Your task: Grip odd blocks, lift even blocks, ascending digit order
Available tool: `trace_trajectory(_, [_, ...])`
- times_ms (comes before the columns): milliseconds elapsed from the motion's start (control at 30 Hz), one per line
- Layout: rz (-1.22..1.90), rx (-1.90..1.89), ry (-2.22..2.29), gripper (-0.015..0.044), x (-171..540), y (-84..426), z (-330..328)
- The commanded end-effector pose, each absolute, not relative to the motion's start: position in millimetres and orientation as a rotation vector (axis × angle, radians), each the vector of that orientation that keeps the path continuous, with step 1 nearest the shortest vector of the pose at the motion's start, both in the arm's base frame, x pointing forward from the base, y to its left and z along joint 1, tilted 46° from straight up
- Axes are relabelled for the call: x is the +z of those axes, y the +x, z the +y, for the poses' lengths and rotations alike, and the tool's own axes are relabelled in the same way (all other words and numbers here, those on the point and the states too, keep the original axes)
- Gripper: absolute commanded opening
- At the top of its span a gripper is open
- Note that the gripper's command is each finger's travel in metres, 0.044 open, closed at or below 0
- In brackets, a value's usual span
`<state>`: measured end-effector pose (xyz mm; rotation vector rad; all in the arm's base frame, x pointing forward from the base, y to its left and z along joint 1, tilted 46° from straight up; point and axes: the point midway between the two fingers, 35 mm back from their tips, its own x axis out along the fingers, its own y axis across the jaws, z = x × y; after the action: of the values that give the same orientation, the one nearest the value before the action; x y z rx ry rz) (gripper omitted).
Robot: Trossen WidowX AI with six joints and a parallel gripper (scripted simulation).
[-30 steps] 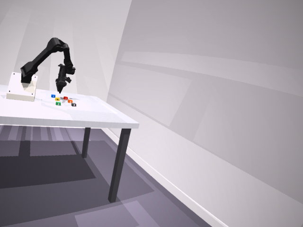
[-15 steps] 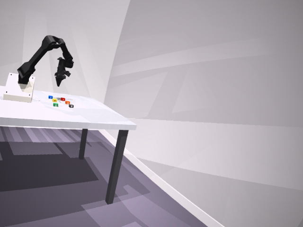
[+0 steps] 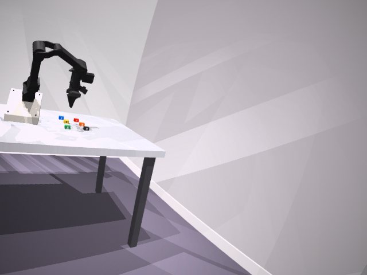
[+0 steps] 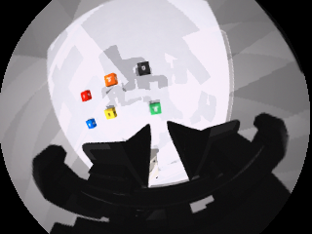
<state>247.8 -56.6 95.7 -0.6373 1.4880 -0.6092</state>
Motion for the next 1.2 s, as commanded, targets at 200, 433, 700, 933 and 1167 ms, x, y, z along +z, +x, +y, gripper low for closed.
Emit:
trace_trajectory(200, [1.5,-0.605,-0.661,0.0304,42,243,-116])
trace_trajectory(433, [1.5,-0.606,-0.662,0.04,39,243,-119])
trace_trajectory(700, [1.5,-0.606,-0.661,0.04,30,243,-129])
trace_trajectory(933, [1.5,-0.606,-0.662,0.04,22,243,-137])
trace_trajectory(1167, [1.499,-0.607,-0.663,0.04,16,242,-144])
